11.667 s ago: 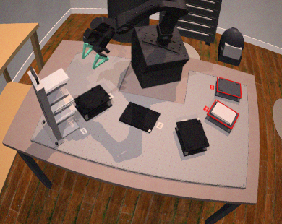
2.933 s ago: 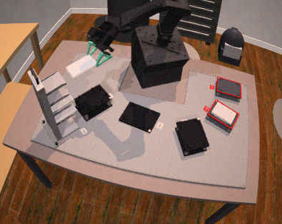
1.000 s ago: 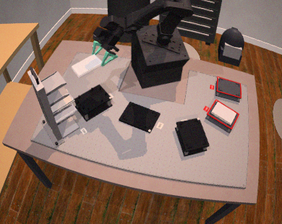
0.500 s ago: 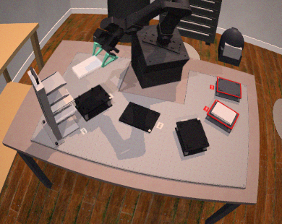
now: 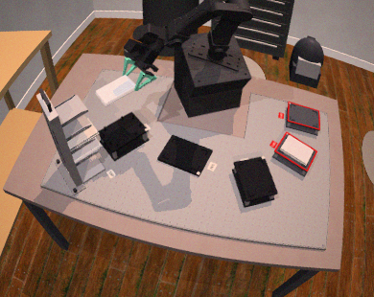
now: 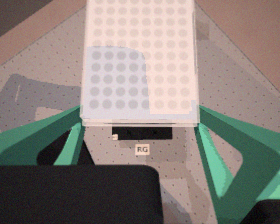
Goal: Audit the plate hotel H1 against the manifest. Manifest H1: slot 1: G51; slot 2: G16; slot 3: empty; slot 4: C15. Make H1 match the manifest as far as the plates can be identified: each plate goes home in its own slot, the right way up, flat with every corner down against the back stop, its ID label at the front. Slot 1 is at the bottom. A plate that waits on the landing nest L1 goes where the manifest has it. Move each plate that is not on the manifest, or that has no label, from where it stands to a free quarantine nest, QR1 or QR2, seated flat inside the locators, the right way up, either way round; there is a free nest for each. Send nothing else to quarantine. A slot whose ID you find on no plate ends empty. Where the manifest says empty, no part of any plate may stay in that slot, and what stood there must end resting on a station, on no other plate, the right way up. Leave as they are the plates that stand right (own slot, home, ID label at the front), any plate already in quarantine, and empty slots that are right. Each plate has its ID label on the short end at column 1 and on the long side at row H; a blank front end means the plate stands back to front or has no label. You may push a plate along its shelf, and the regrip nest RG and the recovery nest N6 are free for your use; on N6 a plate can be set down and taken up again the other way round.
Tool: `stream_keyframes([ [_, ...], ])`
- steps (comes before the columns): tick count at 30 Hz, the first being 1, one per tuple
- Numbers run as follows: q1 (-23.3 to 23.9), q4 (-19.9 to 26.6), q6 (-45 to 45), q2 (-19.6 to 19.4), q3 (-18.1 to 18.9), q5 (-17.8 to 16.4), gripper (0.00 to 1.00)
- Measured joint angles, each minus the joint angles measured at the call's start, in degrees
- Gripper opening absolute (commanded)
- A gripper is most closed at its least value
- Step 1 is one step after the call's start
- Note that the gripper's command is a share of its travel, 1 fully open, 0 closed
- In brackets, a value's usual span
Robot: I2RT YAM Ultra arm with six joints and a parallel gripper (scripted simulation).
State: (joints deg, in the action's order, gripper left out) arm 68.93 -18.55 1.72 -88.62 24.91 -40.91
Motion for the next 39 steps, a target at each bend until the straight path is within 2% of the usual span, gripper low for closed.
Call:
stream_keyframes([
  [39, -1.88, -7.13, -1.70, -3.93, -1.79, 1.38, 0.86],
])
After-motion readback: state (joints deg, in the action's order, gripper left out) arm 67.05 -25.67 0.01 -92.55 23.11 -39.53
